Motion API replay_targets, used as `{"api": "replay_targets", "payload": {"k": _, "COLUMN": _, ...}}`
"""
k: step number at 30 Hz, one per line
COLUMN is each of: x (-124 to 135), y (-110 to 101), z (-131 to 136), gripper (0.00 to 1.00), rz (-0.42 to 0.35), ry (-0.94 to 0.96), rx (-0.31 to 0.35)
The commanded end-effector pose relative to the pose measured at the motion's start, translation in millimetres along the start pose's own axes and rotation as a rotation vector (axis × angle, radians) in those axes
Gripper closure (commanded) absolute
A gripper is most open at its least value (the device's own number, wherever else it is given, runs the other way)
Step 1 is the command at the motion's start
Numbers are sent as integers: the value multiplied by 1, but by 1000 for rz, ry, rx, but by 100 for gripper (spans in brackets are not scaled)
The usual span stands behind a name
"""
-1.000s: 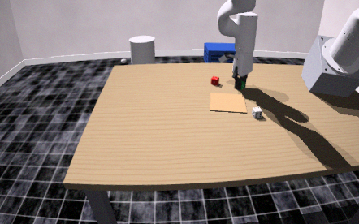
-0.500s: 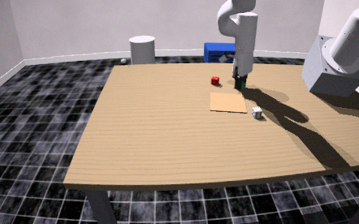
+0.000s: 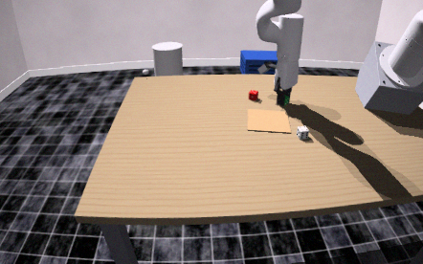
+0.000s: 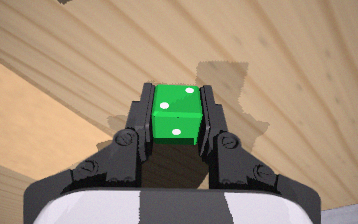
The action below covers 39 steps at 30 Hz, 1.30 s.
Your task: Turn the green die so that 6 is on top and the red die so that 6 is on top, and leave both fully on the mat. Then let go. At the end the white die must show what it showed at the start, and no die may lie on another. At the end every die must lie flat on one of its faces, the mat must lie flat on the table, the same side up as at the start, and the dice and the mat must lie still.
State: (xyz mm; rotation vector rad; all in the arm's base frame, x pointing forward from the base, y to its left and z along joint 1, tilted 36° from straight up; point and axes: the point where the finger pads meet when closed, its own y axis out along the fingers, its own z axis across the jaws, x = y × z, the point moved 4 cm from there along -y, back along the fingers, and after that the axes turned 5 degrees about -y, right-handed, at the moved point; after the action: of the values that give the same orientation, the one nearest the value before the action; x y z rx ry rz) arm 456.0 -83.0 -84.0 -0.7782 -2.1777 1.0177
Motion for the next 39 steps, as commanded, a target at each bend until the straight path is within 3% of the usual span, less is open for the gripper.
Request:
{"api": "replay_targets", "payload": {"k": 1, "x": -1, "y": -16, "z": 0, "gripper": 73, "rz": 2, "ry": 0, "rx": -1}}
{"api": "replay_targets", "payload": {"k": 4, "x": -1, "y": -22, "z": 0, "gripper": 73, "rz": 2, "ry": 0, "rx": -1}}
{"api": "replay_targets", "payload": {"k": 11, "x": -1, "y": -74, "z": 0, "gripper": 73, "rz": 2, "ry": 0, "rx": -1}}
{"api": "replay_targets", "payload": {"k": 16, "x": -1, "y": -95, "z": 0, "gripper": 73, "rz": 2, "ry": 0, "rx": -1}}
{"api": "replay_targets", "payload": {"k": 30, "x": -1, "y": -98, "z": 0, "gripper": 73, "rz": 2, "ry": -13, "rx": -1}}
{"api": "replay_targets", "payload": {"k": 39, "x": -4, "y": -92, "z": -3, "gripper": 73, "rz": 2, "ry": -295, "rx": 0}}
